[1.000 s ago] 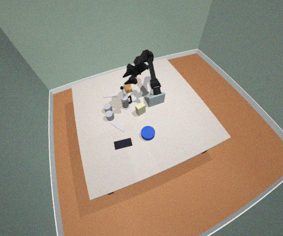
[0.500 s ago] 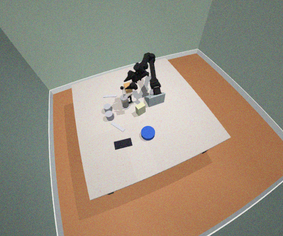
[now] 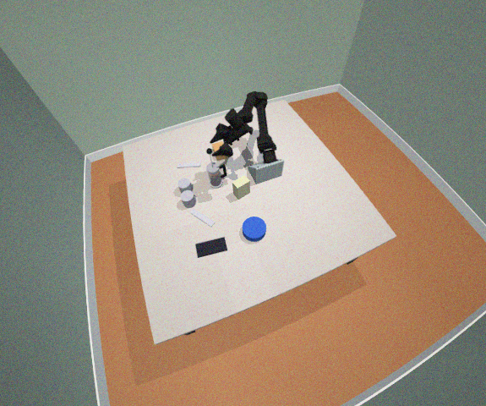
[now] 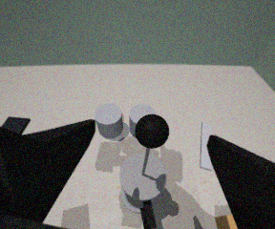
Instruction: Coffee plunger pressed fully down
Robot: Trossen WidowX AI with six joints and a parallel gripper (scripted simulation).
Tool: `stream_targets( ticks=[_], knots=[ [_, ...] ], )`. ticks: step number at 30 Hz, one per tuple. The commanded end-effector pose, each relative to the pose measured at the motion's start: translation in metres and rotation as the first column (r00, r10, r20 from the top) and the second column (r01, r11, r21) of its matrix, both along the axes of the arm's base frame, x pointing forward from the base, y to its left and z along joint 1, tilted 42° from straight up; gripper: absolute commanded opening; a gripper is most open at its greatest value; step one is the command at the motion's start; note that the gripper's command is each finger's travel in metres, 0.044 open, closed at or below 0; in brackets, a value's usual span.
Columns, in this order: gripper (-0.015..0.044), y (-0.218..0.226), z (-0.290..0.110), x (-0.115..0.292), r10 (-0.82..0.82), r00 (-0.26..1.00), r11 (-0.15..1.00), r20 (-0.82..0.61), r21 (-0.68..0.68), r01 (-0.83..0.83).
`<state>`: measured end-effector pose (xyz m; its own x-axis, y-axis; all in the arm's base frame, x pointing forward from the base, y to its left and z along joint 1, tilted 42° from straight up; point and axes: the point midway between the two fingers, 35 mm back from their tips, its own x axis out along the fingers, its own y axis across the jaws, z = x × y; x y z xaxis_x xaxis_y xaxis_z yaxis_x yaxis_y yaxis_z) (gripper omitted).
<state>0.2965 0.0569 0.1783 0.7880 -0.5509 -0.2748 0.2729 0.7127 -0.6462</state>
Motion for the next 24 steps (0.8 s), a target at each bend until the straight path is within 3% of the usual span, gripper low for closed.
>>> stream_targets(
  ticks=[1,11,23,24],
  knots=[
    [0.044,-0.005,-0.004,0.005,0.003,1.0,1.0,-0.007,-0.004,-0.003],
    [0.044,-0.013,-0.006,0.015,0.005,1.0,1.0,0.0,-0.01,-0.005],
    [0.0125,-0.013,-0.006,0.015,0.005,1.0,1.0,0.0,-0.01,-0.005],
    [0.0122,-0.013,-0.006,0.015,0.005,1.0,1.0,0.0,-0.01,-0.005]
  ],
)
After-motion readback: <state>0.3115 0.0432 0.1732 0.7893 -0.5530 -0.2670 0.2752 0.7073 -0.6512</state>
